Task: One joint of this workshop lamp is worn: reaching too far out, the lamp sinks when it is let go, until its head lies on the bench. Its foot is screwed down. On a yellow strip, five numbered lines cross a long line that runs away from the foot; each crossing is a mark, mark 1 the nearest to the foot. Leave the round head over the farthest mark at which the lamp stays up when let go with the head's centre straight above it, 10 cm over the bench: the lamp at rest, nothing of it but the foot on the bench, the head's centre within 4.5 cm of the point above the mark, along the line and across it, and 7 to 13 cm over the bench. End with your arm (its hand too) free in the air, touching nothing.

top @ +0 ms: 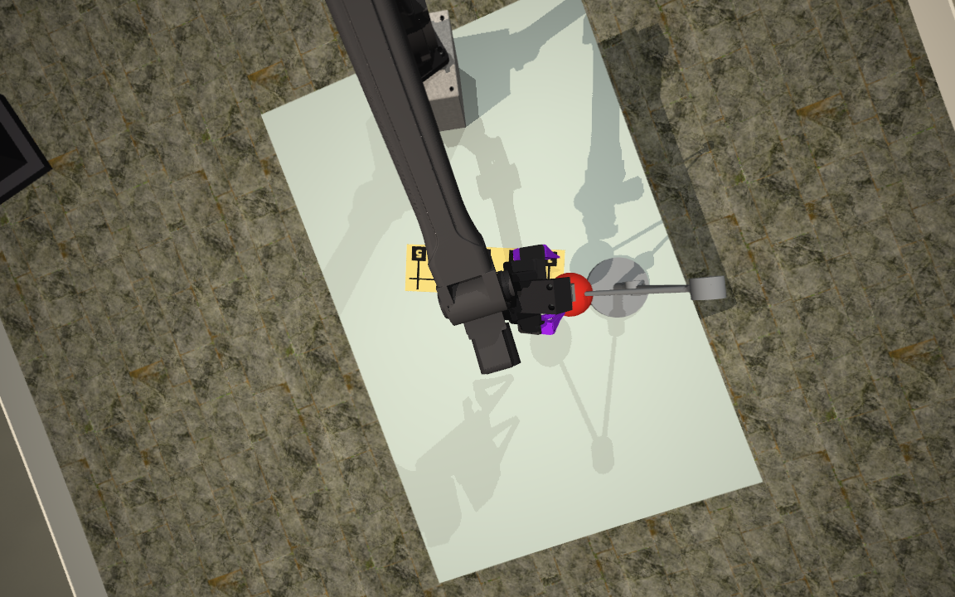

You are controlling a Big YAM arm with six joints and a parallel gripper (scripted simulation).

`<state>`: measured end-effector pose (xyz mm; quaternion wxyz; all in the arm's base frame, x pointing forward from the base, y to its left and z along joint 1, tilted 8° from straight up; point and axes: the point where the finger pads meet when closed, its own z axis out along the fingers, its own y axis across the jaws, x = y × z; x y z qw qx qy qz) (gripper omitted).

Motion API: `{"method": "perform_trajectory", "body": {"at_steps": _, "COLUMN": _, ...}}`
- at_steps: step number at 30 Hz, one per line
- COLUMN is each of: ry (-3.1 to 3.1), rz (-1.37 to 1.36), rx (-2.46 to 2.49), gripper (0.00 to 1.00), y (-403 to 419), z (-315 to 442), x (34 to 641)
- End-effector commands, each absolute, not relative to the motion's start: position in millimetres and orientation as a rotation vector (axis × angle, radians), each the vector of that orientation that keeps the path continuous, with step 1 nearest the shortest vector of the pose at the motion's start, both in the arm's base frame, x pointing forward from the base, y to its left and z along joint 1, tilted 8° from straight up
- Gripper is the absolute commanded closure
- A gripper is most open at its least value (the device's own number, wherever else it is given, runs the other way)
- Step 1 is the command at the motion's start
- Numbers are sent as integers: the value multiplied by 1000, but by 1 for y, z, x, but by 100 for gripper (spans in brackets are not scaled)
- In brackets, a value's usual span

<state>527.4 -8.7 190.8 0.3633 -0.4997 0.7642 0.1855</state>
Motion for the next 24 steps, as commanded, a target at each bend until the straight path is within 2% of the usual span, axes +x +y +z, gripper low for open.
{"method": "perform_trajectory", "body": {"at_steps": 1, "ry": 1939, "rz": 441, "rx": -1290, "gripper": 0, "y": -18, "z": 212, "x": 547}}
{"method": "perform_trajectory", "body": {"at_steps": 24, "ry": 1917, "rz": 414, "rx": -1295, "gripper": 0, "y": -18, "z": 212, "x": 547}}
